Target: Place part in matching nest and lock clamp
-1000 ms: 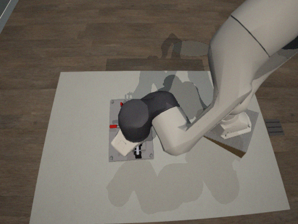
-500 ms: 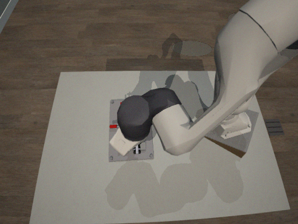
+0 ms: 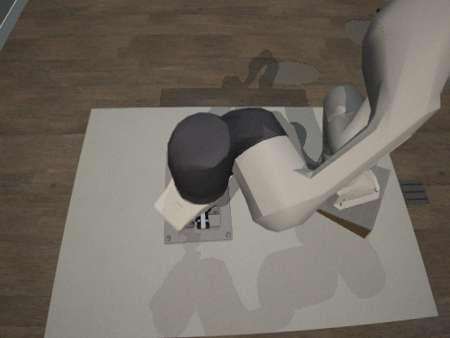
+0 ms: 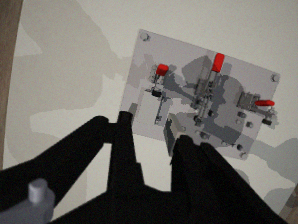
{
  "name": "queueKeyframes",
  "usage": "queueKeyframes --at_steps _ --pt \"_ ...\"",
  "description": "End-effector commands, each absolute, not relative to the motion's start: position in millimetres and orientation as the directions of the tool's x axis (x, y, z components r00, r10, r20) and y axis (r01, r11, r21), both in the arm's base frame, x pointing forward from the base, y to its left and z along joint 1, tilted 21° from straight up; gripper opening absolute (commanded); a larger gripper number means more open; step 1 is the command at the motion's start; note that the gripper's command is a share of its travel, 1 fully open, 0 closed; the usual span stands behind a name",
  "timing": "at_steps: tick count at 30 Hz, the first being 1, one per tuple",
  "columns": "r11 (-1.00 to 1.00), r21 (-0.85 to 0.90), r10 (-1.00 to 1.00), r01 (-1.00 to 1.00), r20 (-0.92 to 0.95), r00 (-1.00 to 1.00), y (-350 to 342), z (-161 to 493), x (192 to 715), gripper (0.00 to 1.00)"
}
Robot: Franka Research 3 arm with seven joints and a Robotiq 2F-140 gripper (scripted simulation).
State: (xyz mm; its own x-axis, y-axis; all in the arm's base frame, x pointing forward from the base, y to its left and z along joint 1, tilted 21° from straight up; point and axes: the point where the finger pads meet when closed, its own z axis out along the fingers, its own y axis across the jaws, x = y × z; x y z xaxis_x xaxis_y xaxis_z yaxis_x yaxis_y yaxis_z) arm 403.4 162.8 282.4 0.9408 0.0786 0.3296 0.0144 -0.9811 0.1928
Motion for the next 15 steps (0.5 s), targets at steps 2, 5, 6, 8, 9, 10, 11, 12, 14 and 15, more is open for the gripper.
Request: queueKeyframes --at_steps 2,5,6,8,9,10,11,12,14,15 --pt "-0.979 0.205 0.080 0.021 0.289 0.954 158 280 391 0.28" --pt "-0.979 0.205 0.080 0.021 0.289 0.954 158 280 391 0.28" --pt "-0.979 0.205 0.080 0.021 0.289 0.954 158 280 391 0.28" --pt "-0.979 0.205 0.080 0.021 0.289 0.954 158 281 393 0.28" --pt "-0.979 0.205 0.080 0.021 0.289 0.954 158 281 394 0.28" --pt "-0.979 0.205 0.080 0.021 0.289 0.954 158 282 395 0.28" --pt "-0.979 0.205 0.080 0.021 0.289 0.954 159 282 397 0.28" --pt "-0.979 0.205 0.080 0.021 0.289 0.954 159 283 399 0.28" --pt "-0.979 0.205 0.080 0.021 0.289 0.954 159 284 404 0.28" --pt "-0.979 0.205 0.081 0.021 0.289 0.954 160 285 407 0.28"
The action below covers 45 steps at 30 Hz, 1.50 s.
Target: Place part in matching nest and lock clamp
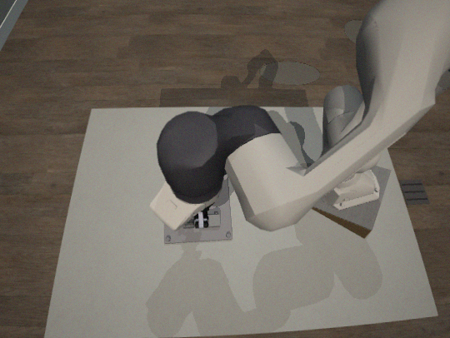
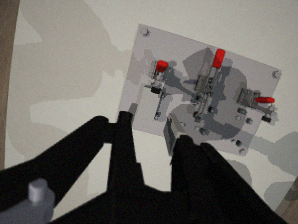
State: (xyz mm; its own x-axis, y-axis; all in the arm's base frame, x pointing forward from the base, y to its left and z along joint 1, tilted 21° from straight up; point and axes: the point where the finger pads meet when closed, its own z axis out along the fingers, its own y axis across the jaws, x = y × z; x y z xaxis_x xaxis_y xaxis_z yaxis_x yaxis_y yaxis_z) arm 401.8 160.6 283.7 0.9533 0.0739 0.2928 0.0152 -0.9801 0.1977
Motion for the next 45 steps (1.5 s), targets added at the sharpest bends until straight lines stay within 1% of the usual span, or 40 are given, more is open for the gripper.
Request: queueKeyframes --at_steps 1,19,33,45 --pt "-0.979 0.205 0.080 0.021 0.289 0.954 160 286 411 0.28" --pt "-0.979 0.205 0.080 0.021 0.289 0.954 164 303 465 0.28" --pt "-0.979 0.205 0.080 0.021 0.289 0.954 165 303 469 0.28" --pt "-0.979 0.205 0.080 0.021 0.289 0.954 162 288 473 0.28"
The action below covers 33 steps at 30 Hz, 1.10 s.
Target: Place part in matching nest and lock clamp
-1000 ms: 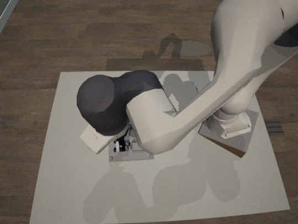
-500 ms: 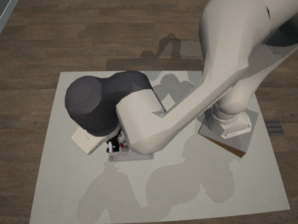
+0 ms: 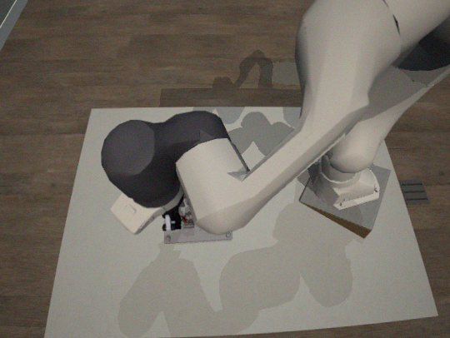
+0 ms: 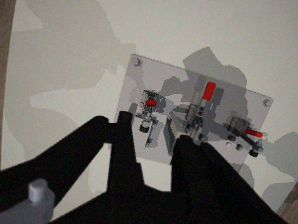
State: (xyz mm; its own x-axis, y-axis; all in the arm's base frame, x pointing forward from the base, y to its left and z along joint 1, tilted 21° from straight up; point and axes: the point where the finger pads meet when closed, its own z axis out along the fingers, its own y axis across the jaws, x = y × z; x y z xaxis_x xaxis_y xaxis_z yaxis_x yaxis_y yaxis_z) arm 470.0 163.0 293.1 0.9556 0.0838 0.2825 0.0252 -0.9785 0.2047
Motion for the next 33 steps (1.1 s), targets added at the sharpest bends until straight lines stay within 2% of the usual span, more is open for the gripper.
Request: queueKeyframes --at_steps 1,20,33 --pt "-0.979 0.205 0.080 0.021 0.289 0.954 161 286 474 0.28" --pt "-0.979 0.205 0.080 0.021 0.289 0.954 152 243 488 0.28" --pt "-0.979 0.205 0.080 0.021 0.289 0.954 151 236 490 0.28"
